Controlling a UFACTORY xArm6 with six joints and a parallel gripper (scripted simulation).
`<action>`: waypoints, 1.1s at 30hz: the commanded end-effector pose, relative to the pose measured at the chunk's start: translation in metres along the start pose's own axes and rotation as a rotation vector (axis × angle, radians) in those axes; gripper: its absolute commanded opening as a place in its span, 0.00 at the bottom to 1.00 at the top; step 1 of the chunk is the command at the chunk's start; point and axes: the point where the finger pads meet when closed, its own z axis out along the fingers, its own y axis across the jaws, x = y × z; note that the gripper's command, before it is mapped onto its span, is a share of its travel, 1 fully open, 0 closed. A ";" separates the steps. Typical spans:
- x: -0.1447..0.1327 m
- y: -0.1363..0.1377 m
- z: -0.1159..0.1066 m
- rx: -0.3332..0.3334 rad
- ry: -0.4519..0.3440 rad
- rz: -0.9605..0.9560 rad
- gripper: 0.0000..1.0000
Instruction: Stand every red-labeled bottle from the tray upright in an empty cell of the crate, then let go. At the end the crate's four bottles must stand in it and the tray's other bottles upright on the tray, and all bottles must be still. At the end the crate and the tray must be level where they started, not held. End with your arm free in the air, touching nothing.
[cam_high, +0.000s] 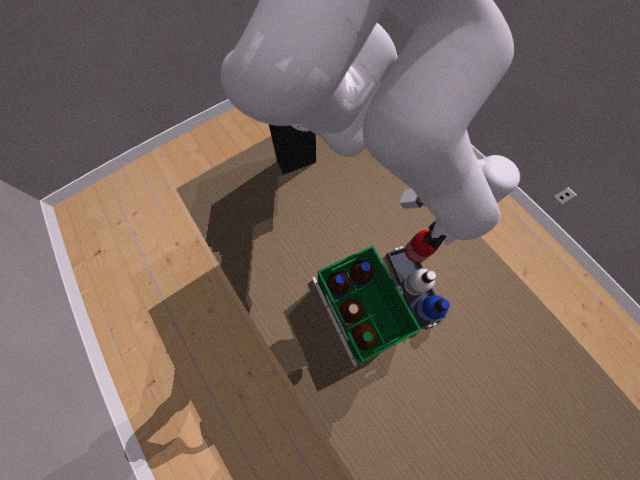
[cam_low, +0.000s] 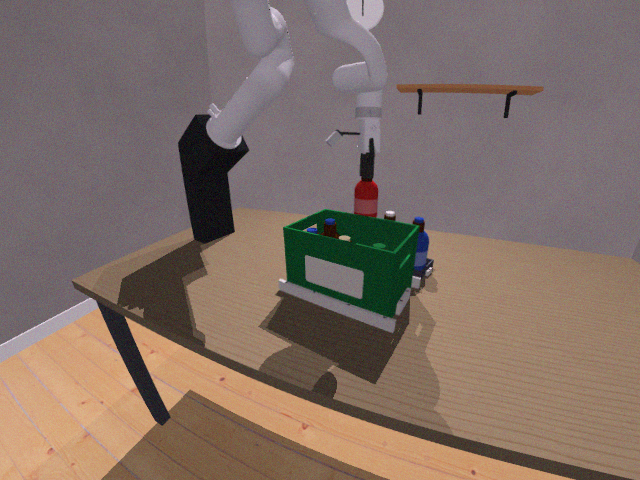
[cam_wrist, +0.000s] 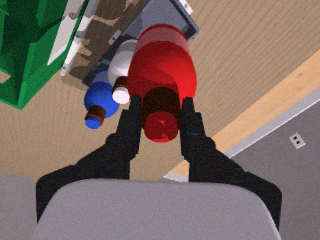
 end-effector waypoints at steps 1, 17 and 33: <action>-0.001 0.000 -0.001 0.000 -0.003 0.001 0.00; -0.001 0.000 -0.012 0.000 -0.003 0.001 0.00; -0.001 0.000 -0.029 0.000 -0.003 0.001 0.00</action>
